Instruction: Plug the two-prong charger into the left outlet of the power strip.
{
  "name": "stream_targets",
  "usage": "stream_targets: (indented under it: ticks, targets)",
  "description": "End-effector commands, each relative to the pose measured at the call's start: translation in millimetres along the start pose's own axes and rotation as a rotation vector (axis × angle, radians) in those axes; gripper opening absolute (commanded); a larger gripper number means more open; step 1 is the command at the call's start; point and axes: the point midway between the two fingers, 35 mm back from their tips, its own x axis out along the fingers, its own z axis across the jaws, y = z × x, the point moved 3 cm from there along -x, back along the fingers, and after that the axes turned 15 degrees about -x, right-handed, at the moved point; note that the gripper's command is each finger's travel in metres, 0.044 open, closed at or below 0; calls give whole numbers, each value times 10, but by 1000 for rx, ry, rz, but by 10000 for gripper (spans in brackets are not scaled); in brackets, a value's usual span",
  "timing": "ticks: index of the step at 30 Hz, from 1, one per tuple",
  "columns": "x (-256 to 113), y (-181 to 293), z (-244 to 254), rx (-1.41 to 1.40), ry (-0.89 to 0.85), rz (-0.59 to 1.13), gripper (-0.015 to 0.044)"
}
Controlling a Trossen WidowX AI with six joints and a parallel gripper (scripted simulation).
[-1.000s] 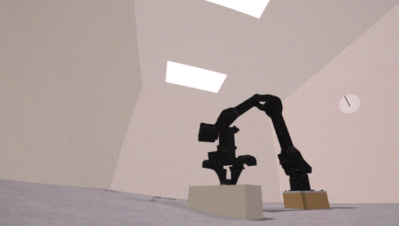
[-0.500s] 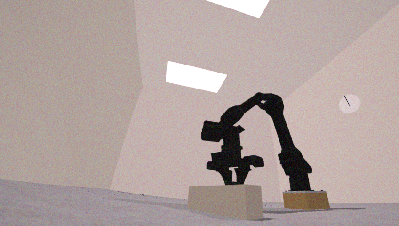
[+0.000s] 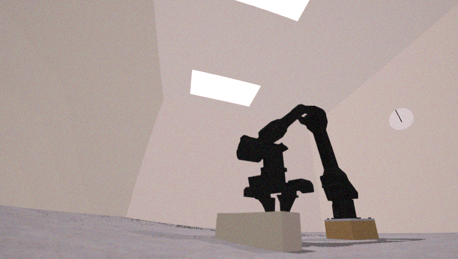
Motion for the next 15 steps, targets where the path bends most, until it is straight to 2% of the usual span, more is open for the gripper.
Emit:
stream_targets:
  ticks: [1,15]
  targets:
    - [44,-11,96,22,-10,4,0]
    - [126,-105,380,82,-17,4,0]
